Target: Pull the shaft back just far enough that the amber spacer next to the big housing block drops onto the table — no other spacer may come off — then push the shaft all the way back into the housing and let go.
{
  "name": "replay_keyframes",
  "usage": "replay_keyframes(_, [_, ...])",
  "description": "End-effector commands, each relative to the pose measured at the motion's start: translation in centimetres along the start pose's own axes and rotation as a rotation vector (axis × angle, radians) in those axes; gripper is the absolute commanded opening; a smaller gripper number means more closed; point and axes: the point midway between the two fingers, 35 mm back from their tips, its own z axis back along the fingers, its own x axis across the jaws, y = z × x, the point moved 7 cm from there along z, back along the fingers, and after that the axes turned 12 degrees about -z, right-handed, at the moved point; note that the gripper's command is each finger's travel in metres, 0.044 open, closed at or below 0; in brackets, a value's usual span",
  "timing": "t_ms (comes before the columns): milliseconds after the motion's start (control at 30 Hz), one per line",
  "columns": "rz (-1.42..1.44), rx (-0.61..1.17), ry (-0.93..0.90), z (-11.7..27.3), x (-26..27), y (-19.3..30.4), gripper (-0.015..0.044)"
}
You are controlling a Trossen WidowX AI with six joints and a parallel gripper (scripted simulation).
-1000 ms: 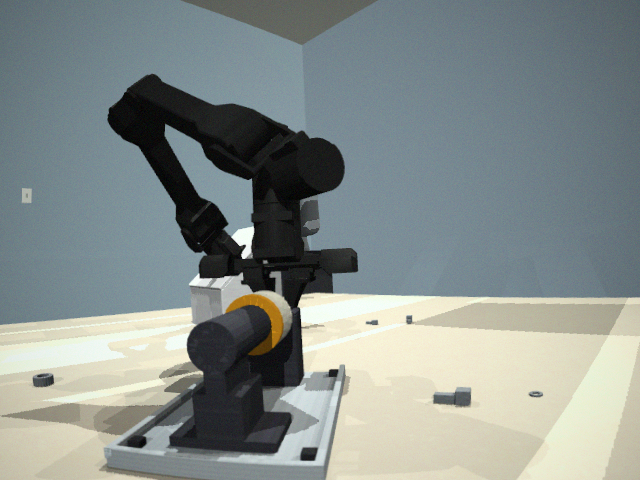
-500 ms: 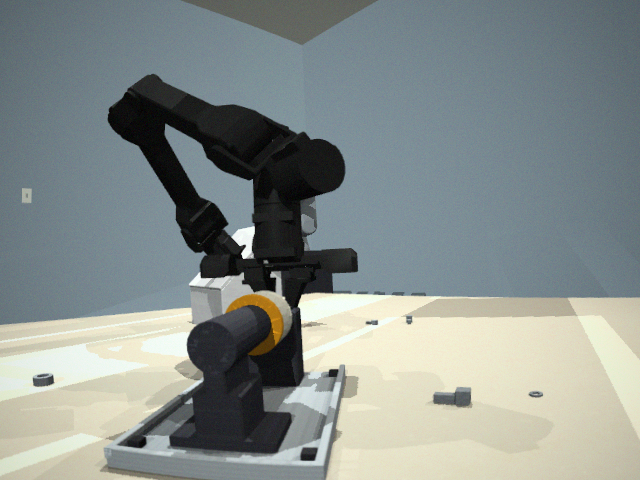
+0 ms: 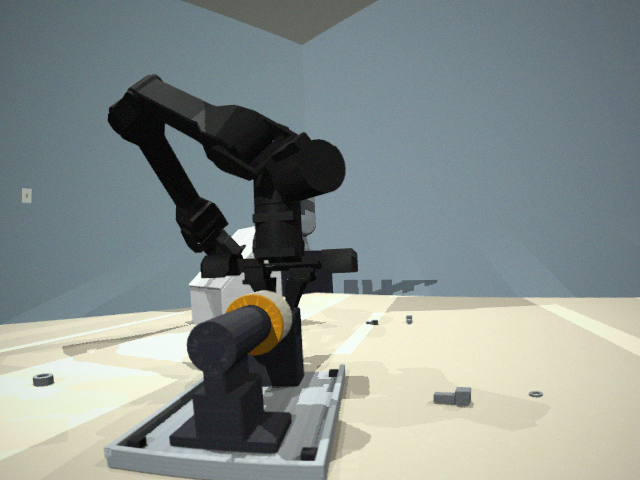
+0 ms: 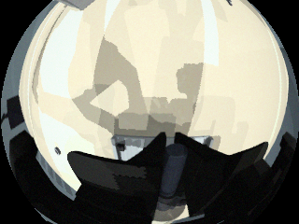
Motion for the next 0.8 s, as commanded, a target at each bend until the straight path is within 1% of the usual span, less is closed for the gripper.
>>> replay_keyframes(0, [0.001,-0.004,0.000,0.00,0.04,-0.17,0.0000])
replay_keyframes(767, [0.001,-0.004,0.000,0.00,0.09,-0.43,0.0000])
